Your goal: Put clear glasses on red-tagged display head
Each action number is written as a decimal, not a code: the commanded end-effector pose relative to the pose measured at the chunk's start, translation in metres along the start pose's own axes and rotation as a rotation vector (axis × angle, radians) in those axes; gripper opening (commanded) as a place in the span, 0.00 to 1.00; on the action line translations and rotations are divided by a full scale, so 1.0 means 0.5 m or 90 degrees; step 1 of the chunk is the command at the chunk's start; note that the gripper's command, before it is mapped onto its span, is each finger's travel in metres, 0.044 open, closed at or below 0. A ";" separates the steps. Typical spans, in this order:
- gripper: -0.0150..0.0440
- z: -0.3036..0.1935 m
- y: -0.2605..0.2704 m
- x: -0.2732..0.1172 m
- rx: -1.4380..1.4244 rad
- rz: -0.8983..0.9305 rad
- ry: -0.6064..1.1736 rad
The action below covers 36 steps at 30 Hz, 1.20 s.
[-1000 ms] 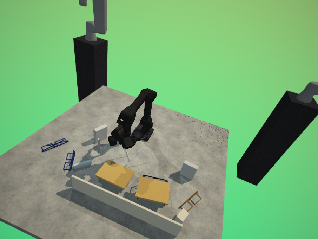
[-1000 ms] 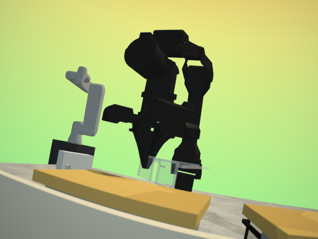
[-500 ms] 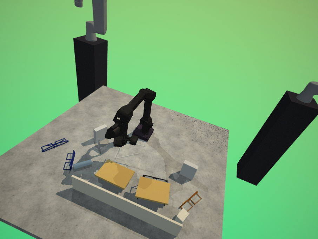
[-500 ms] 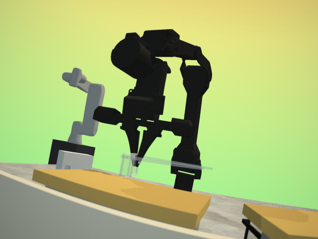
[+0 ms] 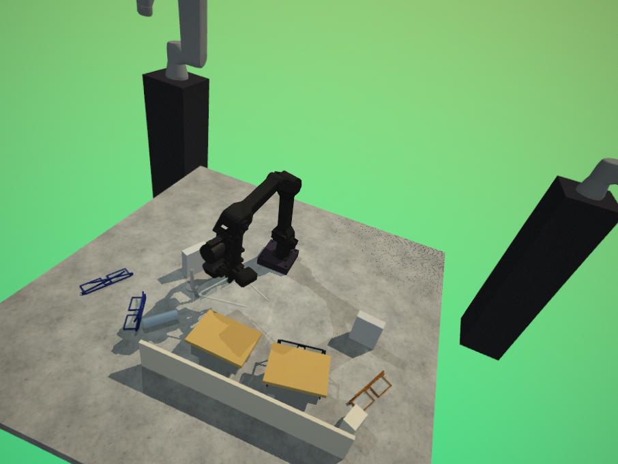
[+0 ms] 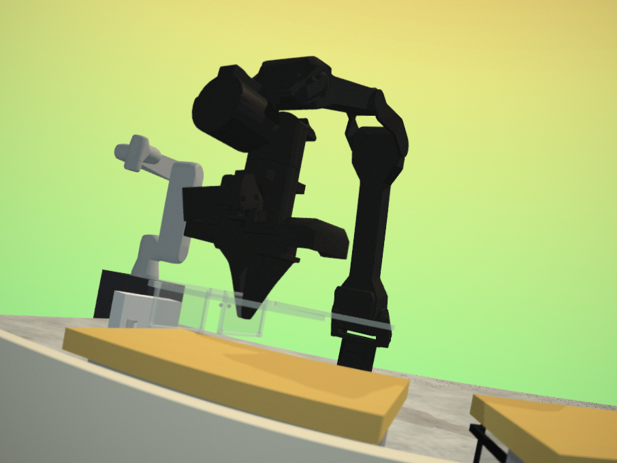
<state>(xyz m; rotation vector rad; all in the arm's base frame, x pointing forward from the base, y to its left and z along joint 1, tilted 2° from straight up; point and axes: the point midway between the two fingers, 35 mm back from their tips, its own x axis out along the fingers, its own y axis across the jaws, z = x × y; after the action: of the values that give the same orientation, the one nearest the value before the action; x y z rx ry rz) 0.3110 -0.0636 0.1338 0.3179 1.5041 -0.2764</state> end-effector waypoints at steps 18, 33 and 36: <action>0.25 0.016 -0.056 -0.003 0.514 0.003 -0.002; 0.25 0.023 -0.098 -0.003 0.888 0.003 -0.002; 0.25 0.024 -0.107 -0.003 0.963 0.003 -0.002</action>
<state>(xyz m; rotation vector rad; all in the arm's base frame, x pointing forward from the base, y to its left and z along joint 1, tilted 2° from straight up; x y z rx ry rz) 0.3020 -0.1134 0.1324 1.4084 1.0752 -1.3254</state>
